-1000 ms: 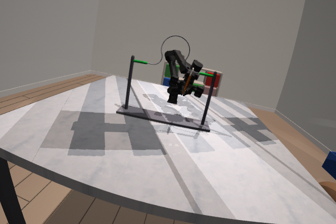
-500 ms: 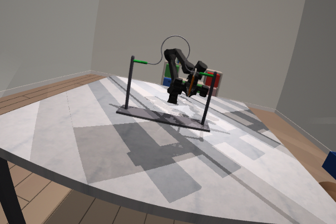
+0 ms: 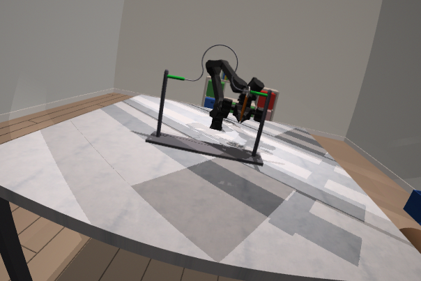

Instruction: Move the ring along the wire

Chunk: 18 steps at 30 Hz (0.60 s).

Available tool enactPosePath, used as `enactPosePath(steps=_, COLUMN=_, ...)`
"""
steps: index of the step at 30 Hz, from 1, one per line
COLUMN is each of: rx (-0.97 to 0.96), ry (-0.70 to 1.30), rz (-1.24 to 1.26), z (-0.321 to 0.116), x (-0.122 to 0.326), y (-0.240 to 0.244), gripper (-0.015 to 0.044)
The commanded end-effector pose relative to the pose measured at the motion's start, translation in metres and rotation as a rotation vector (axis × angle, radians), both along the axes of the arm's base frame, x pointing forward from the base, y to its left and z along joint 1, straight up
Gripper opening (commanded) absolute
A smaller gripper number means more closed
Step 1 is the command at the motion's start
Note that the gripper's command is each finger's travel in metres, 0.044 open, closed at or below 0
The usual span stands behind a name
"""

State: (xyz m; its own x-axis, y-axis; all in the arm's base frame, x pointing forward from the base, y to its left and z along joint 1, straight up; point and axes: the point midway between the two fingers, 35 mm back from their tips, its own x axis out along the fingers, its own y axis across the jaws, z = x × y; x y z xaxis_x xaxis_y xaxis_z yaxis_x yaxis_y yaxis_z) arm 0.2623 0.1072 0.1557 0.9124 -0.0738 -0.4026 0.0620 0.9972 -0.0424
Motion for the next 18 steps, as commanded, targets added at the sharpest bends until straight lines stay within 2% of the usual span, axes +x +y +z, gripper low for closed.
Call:
enactPosePath(steps=1, rx=0.004, ry=-0.003, rz=-0.005, z=0.002, x=0.0, y=0.005, gripper=-0.015)
enactPosePath(steps=18, rx=0.005, ry=-0.004, rz=-0.004, z=0.002, x=0.0, y=0.022, gripper=-0.015)
